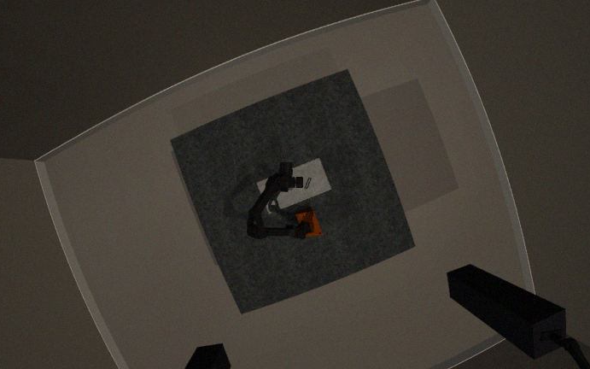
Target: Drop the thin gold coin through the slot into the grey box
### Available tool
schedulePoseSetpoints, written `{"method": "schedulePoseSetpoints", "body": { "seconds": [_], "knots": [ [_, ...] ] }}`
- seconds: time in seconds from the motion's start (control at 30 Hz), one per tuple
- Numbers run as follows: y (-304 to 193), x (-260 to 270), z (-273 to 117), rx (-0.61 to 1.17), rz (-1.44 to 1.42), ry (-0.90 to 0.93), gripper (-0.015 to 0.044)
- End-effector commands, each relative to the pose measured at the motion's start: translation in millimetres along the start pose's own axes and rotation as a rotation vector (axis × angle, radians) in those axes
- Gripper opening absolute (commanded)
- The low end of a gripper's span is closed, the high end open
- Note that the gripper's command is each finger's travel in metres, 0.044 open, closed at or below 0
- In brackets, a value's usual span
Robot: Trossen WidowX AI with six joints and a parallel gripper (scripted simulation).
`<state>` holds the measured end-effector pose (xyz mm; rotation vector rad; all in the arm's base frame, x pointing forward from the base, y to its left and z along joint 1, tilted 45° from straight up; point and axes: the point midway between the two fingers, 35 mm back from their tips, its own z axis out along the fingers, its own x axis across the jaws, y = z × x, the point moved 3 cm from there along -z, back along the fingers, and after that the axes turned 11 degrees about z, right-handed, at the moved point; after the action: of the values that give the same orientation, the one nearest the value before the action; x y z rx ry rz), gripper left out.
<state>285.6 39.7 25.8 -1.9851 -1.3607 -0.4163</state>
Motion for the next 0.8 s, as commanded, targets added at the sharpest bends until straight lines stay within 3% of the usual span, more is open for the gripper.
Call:
{"method": "schedulePoseSetpoints", "body": {
  "seconds": [0.0,0.17,0.43,0.53,0.77],
  "knots": [
    [0.0,0.0,-0.2,0.0,-0.001,0.0,0.0161],
    [0.0,0.0,-0.2,0.0,-0.001,0.0,0.0161],
    [0.0,-0.3,-20.3,0.0,0.0,-0.001,0.0371],
    [-1.7,-1.0,-49.2,0.005,0.004,0.001,0.044],
    [-3.0,-1.2,-58.2,0.008,0.005,0.003,0.044]
  ]
}}
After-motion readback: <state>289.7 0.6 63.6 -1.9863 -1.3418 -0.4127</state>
